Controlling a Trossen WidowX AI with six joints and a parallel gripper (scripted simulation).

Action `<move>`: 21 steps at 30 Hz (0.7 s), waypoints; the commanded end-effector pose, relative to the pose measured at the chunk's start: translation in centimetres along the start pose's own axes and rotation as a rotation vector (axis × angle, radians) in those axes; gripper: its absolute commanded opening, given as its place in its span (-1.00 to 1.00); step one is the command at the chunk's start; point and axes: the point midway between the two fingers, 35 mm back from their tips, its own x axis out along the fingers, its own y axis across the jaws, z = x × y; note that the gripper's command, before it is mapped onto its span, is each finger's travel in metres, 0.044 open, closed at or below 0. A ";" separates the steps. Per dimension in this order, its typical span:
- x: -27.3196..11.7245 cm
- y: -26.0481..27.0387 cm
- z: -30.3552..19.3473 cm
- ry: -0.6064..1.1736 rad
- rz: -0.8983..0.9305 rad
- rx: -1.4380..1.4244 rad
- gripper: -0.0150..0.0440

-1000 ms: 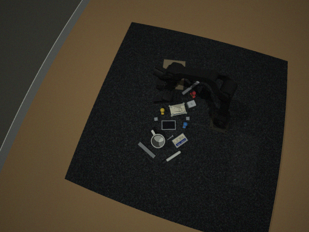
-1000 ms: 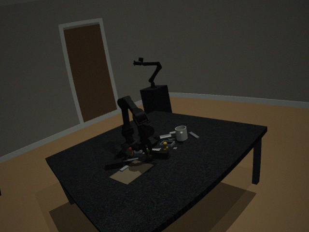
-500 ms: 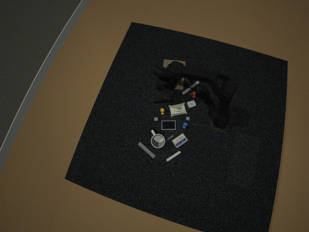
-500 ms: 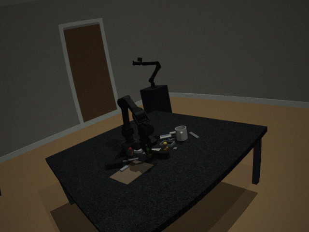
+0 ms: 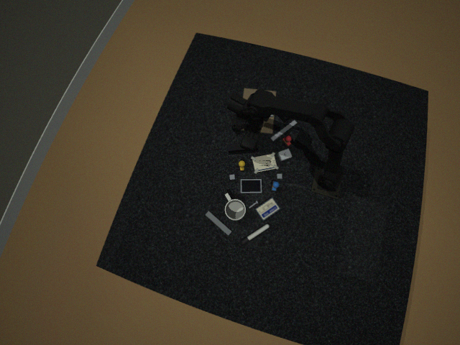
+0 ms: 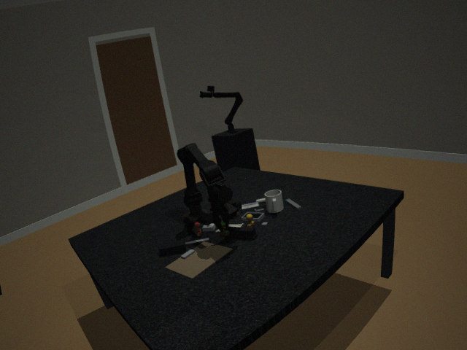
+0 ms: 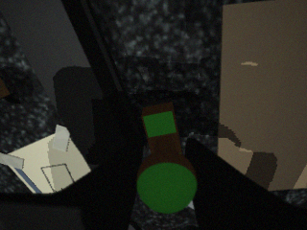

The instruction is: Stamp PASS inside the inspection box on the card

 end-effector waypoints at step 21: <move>-1.2 0.0 0.1 -0.002 0.004 0.000 -0.49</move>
